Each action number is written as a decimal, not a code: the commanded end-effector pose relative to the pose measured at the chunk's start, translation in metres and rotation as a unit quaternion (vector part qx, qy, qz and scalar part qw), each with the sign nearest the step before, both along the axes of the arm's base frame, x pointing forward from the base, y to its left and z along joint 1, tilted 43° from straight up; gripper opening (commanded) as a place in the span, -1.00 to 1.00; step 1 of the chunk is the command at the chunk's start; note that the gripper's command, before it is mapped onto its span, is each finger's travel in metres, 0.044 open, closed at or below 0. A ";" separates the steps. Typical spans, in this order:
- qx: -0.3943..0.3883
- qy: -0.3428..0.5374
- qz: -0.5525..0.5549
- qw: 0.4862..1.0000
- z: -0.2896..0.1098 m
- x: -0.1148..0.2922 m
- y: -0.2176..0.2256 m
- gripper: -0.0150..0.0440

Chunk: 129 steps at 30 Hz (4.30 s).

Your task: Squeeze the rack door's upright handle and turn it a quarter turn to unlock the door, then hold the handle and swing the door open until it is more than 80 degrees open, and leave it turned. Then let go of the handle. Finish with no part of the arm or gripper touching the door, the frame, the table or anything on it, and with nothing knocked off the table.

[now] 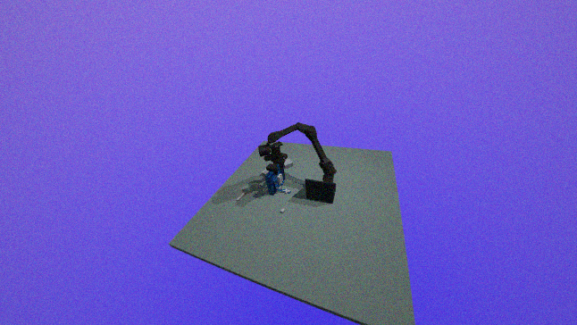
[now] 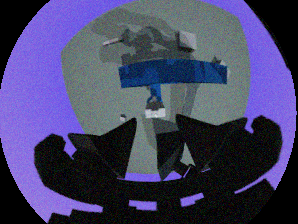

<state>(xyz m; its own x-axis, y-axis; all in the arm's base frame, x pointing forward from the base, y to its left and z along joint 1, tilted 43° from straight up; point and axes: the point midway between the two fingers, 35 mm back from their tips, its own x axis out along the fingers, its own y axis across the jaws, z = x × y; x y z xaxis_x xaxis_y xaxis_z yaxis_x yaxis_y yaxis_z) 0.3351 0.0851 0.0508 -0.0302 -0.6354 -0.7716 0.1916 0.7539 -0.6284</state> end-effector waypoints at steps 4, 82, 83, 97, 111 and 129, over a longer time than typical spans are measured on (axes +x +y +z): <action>-0.025 0.013 -0.002 1.000 -0.004 -0.002 0.000 0.51; -0.017 0.148 0.154 0.977 -0.055 -0.006 -0.047 -0.41; -0.016 0.164 0.172 0.971 -0.055 -0.006 -0.047 -0.41; 0.001 0.369 0.410 0.834 -0.055 -0.006 -0.047 -0.41; 0.017 0.530 0.600 0.599 -0.055 -0.006 -0.047 -0.41; 0.019 0.544 0.616 0.569 -0.055 -0.006 -0.047 0.21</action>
